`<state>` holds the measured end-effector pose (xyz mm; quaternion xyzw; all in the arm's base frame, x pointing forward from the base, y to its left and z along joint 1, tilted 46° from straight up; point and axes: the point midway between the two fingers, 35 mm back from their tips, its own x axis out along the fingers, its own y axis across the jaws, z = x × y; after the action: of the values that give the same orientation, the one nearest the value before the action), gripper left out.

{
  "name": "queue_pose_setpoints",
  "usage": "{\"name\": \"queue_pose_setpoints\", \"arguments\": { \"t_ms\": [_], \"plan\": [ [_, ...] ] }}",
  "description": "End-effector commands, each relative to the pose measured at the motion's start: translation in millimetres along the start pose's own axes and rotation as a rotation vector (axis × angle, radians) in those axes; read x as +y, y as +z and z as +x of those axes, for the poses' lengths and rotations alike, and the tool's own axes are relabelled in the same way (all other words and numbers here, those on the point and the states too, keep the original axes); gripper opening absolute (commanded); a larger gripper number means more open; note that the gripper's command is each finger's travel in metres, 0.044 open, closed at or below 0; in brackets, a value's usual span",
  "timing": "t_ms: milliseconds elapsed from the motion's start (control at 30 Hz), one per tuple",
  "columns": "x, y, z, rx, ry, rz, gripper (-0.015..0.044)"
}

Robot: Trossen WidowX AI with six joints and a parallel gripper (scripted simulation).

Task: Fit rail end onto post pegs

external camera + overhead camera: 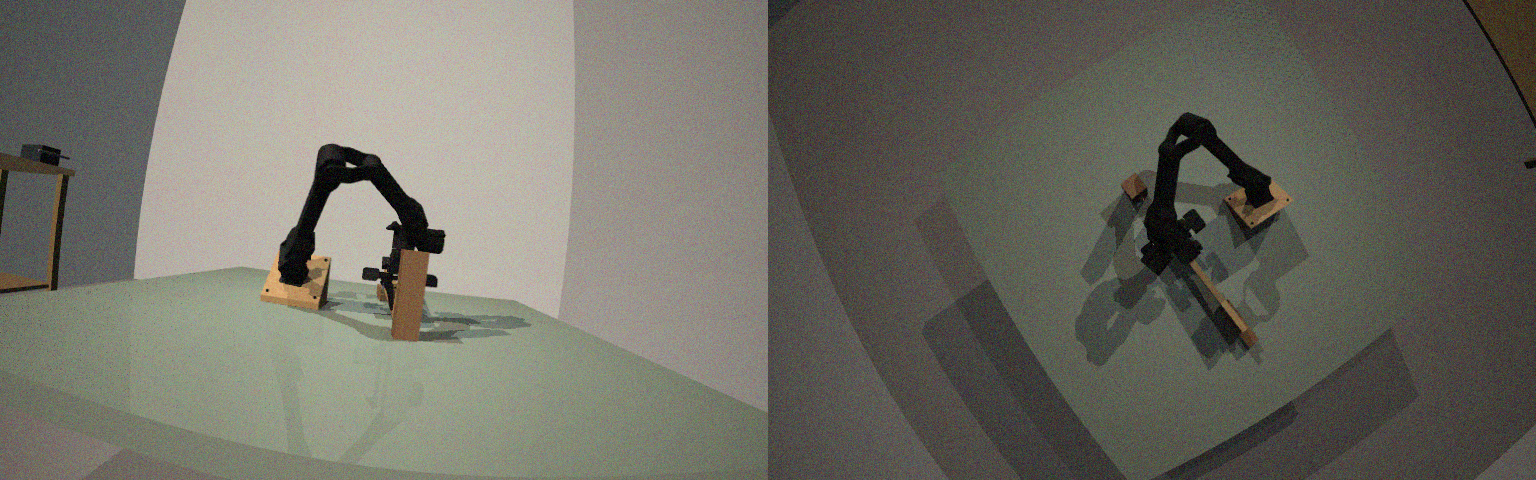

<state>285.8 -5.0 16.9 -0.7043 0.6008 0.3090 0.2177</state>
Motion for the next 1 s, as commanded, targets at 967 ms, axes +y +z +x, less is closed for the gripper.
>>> {"name": "queue_pose_setpoints", "arguments": {
  "t_ms": [967],
  "plan": [
    [-0.9,0.3,-6.2,0.006,-0.002,-0.004,0.0000]
  ]
}}
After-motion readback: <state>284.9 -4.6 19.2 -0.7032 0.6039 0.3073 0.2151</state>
